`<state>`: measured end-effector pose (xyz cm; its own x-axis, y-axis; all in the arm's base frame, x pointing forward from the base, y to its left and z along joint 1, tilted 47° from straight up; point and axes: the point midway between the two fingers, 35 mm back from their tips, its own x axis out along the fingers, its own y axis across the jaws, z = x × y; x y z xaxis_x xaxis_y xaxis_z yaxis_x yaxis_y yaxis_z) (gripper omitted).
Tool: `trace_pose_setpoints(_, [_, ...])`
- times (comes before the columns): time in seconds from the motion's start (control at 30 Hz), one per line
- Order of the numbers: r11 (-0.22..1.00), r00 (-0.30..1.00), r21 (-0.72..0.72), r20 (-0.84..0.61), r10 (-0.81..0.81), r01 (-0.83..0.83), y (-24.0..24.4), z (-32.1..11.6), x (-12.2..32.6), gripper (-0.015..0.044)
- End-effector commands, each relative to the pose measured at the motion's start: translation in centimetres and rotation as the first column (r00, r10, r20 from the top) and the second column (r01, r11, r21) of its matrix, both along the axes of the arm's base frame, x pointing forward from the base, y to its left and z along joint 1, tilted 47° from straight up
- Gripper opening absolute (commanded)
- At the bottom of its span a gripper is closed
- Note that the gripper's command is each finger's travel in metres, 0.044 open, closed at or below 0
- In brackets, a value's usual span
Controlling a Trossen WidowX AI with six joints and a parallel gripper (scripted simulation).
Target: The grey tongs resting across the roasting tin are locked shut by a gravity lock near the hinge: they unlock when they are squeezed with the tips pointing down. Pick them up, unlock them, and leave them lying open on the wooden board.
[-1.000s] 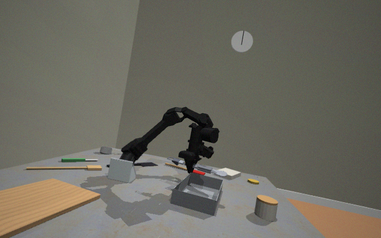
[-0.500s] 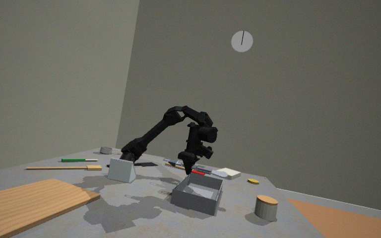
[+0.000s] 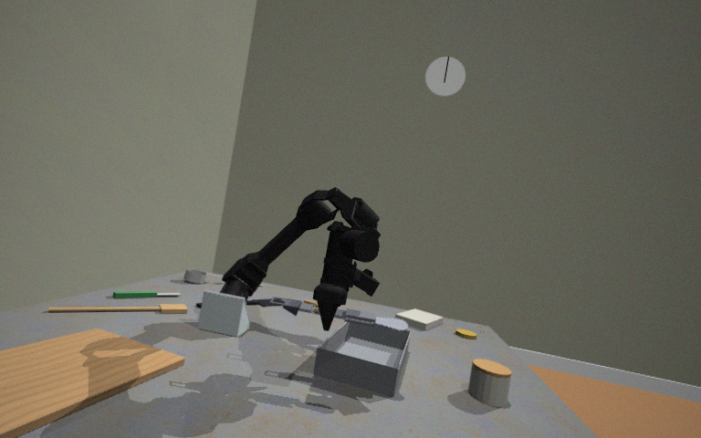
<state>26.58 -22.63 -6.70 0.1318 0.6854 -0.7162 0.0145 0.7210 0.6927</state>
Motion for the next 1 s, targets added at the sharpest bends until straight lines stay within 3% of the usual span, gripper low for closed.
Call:
trace_pose_setpoints(0.0, [0.998, 0.997, -0.020, 0.055, 0.057, -0.056, -1.9, -2.1, -1.6, -0.0150])
trace_pose_setpoints(0.63, [0.953, 0.909, -0.084, 0.286, 0.303, -0.291, -5.9, -11.2, -9.7, -0.0150])
trace_pose_setpoints(0.97, [0.964, 0.930, -0.069, 0.253, 0.267, -0.258, -6.2, -11.6, -10.3, -0.0150])
